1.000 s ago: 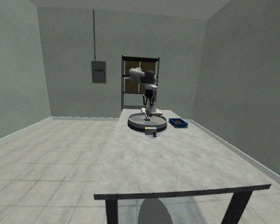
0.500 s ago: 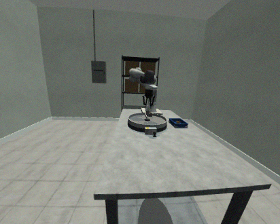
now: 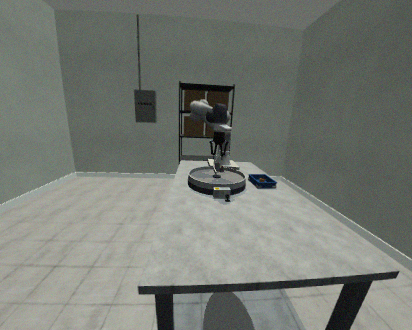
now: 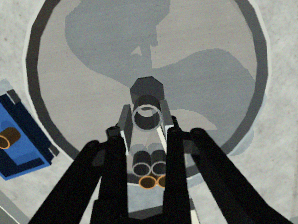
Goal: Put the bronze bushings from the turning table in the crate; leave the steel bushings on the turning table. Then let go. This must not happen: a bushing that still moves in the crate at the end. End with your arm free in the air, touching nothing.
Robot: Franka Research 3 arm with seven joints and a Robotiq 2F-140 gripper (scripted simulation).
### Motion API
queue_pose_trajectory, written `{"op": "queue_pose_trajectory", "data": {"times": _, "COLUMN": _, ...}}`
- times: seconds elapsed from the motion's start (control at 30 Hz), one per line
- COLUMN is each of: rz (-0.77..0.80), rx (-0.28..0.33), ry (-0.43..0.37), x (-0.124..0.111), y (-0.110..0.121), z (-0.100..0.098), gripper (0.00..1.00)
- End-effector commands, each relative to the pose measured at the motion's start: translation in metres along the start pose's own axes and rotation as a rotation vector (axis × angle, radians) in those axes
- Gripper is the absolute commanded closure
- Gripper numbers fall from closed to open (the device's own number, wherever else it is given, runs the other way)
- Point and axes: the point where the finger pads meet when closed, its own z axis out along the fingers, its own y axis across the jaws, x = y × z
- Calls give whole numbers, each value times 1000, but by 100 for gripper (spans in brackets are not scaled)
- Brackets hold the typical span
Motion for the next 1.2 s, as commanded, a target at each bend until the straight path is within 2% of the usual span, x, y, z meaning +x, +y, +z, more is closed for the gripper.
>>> {"op": "queue_pose_trajectory", "data": {"times": 0.0, "rz": -5, "rx": -6, "ry": 0, "x": 1, "y": 2, "z": 0, "gripper": 100}}
{"op": "queue_pose_trajectory", "data": {"times": 0.37, "rz": -5, "rx": -6, "ry": 0, "x": 1, "y": 2, "z": 7, "gripper": 100}}
{"op": "queue_pose_trajectory", "data": {"times": 0.63, "rz": -5, "rx": -6, "ry": 0, "x": 1, "y": 2, "z": 36, "gripper": 100}}
{"op": "queue_pose_trajectory", "data": {"times": 1.17, "rz": -5, "rx": -6, "ry": 0, "x": 1, "y": 2, "z": 36, "gripper": 100}}
